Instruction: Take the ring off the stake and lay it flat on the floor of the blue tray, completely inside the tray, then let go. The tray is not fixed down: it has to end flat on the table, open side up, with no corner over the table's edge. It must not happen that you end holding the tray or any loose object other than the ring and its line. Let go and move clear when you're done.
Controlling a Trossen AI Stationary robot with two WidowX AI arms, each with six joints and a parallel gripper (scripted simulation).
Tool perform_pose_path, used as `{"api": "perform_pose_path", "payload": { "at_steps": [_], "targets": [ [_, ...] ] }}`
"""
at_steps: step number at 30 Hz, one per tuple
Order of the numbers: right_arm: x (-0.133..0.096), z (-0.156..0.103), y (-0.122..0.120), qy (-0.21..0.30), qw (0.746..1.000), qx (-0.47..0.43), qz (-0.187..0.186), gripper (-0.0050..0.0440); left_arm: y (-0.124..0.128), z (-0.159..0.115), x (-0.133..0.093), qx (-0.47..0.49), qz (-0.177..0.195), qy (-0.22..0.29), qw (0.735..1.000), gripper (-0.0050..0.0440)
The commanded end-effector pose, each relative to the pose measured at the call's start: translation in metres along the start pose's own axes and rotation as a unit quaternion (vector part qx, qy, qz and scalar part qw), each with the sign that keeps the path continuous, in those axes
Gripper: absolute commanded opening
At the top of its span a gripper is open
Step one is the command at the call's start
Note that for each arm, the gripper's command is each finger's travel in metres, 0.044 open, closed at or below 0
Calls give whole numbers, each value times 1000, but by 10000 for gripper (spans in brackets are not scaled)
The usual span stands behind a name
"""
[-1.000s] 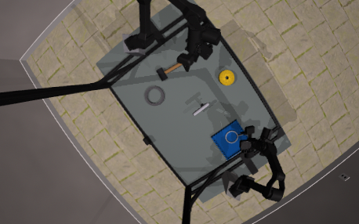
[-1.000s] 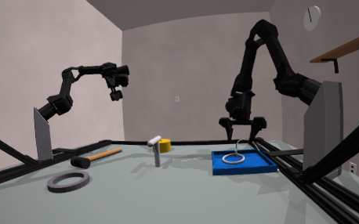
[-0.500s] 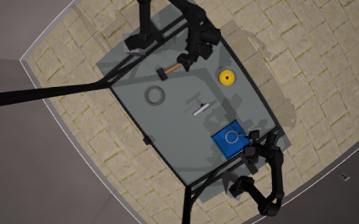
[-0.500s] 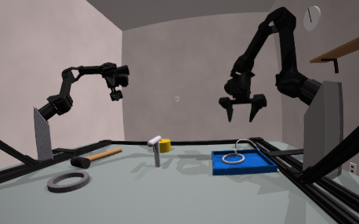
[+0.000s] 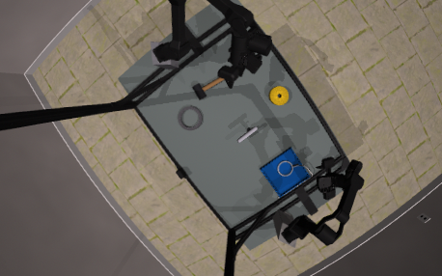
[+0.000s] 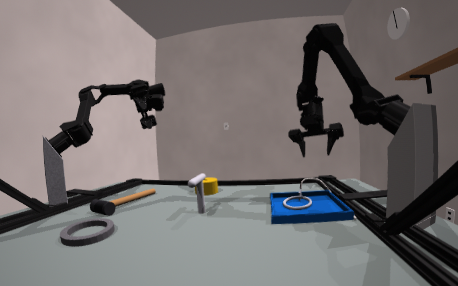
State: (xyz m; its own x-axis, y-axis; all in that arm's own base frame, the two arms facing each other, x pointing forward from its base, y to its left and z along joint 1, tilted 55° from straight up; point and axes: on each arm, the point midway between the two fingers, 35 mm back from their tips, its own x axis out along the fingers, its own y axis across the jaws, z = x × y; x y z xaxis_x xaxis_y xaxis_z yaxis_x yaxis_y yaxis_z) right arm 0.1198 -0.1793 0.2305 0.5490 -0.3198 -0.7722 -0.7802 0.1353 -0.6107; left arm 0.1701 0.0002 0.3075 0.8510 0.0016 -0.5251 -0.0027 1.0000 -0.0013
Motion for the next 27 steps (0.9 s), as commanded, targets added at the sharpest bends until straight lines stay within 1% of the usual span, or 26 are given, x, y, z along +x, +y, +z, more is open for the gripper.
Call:
{"api": "perform_pose_path", "payload": {
  "at_steps": [1, 4, 6, 10, 12, 14, 27],
  "targets": [
    [-12, -30, 5, -23, 1000, -4, -5, 400, 0, 0, 0, 1, -1, 1, 1000, 400],
    [-25, -54, 13, -19, 1000, -2, -17, 400, 0, 0, 0, 1, -1, 1, 1000, 400],
    [-25, -54, 13, -19, 1000, -2, -17, 400, 0, 0, 0, 1, -1, 1, 1000, 400],
    [-47, -88, 29, -3, 999, 2, -42, 400, 0, 0, 0, 1, -1, 1, 1000, 400],
    [-56, -101, 37, 7, 999, 5, -53, 400, 0, 0, 0, 1, -1, 1, 1000, 400],
    [-59, -104, 39, 10, 998, 5, -56, 400, 0, 0, 0, 1, -1, 1, 1000, 400],
    [-59, -104, 39, 10, 998, 5, -56, 400, 0, 0, 0, 1, -1, 1, 1000, 400]
  ]
}}
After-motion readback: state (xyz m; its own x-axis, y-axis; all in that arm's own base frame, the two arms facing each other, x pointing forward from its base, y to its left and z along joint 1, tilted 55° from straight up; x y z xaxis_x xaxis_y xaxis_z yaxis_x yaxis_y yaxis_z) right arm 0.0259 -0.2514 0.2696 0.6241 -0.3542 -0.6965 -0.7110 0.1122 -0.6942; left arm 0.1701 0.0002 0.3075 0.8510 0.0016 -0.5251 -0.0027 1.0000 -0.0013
